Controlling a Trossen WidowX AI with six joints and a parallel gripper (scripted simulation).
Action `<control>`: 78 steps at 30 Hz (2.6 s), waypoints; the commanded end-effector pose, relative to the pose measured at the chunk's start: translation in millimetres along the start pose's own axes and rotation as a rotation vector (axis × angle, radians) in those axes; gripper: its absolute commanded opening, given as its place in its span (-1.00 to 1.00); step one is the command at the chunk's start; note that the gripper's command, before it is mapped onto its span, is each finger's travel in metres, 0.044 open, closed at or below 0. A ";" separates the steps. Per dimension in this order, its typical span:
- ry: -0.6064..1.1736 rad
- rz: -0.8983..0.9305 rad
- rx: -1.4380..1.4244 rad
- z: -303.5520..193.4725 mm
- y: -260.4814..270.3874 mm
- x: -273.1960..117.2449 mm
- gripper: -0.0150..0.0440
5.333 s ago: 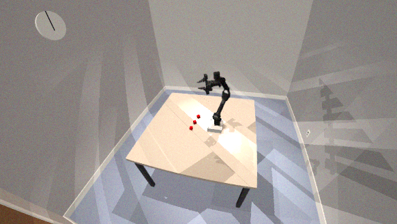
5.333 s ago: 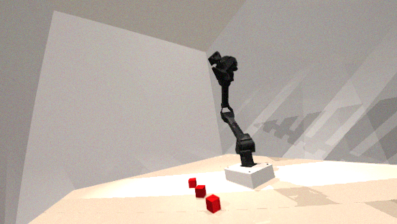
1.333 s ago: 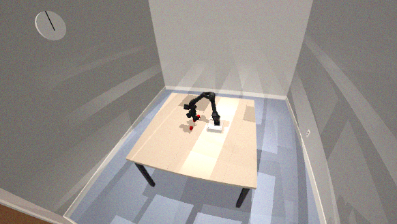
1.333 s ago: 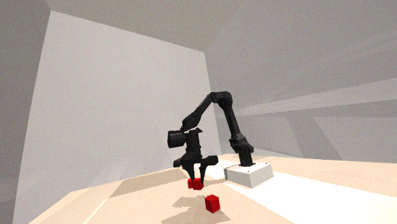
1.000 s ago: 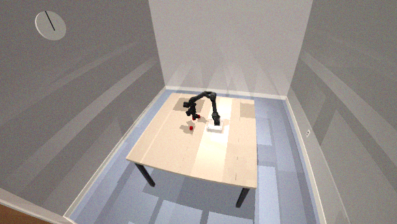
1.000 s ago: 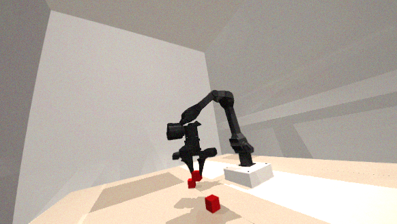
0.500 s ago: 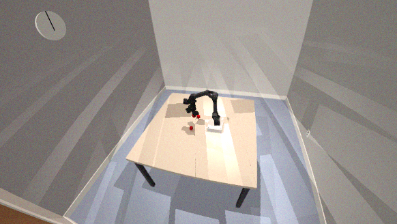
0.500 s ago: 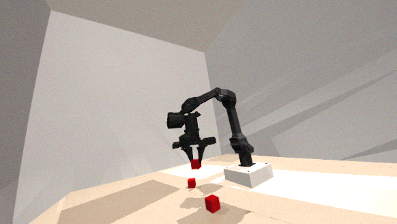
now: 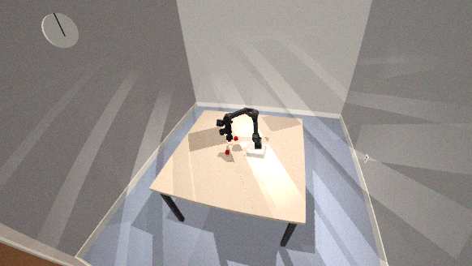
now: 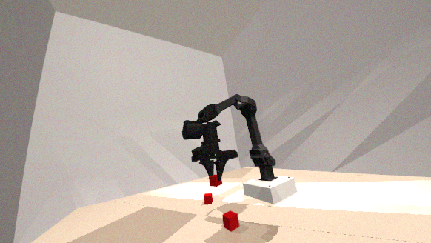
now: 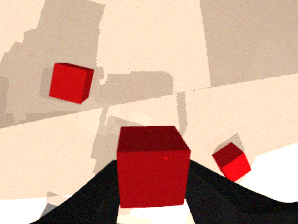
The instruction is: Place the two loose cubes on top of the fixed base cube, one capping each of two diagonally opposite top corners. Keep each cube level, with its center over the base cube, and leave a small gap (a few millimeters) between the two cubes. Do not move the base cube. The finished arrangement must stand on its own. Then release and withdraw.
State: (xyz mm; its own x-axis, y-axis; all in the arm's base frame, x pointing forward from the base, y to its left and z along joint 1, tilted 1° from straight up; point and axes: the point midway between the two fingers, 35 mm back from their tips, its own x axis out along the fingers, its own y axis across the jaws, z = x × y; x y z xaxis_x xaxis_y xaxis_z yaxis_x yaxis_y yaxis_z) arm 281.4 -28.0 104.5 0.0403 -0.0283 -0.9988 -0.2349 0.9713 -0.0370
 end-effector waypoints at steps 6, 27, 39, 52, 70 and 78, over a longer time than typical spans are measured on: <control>0.001 0.005 0.234 9.1 19.8 9.4 -0.14; 0.003 0.010 0.786 23.2 69.0 28.6 -0.14; 0.005 0.012 1.009 26.0 89.8 36.3 -0.14; 0.005 0.012 1.009 26.1 89.9 37.9 -0.14; 0.006 0.012 1.019 26.4 91.4 63.4 -0.14; 0.006 0.012 1.011 26.4 91.4 64.8 -0.14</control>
State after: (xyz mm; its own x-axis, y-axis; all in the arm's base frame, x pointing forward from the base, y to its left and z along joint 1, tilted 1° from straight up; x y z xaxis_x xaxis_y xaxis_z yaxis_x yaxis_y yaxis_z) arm 287.8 64.9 37.9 0.0367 -0.0174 -0.9992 0.7013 0.7127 0.0134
